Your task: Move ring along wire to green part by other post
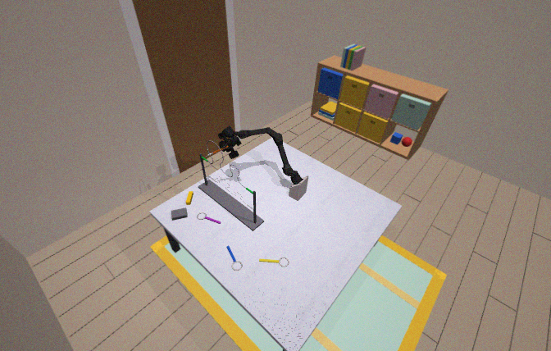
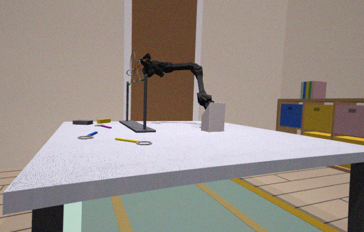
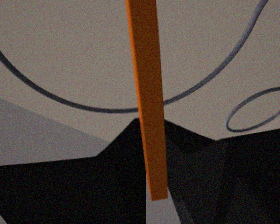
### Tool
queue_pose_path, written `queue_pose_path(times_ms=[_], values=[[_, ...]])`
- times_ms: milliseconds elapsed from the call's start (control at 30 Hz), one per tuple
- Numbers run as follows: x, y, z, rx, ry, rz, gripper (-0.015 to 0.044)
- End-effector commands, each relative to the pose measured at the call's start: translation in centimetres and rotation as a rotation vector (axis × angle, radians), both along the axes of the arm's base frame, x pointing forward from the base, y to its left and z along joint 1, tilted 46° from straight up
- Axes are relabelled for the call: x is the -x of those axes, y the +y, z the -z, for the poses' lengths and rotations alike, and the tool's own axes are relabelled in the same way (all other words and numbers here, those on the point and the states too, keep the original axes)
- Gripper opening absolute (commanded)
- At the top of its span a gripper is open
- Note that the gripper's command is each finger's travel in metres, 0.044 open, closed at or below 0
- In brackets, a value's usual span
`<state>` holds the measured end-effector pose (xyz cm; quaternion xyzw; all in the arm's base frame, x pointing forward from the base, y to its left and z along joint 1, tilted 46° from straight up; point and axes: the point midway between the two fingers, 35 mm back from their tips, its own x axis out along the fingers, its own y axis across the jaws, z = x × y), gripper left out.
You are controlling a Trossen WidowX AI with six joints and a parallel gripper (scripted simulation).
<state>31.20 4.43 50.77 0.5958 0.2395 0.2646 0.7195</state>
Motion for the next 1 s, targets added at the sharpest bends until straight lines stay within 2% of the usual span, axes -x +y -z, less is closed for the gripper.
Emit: queue_pose_path(times_ms=[0, 967], values=[[-0.06, -0.02, -0.03, 0.032, -0.006, 0.003, -0.0150], [-0.21, -0.33, 0.85, 0.376, -0.073, 0.033, -0.0150]])
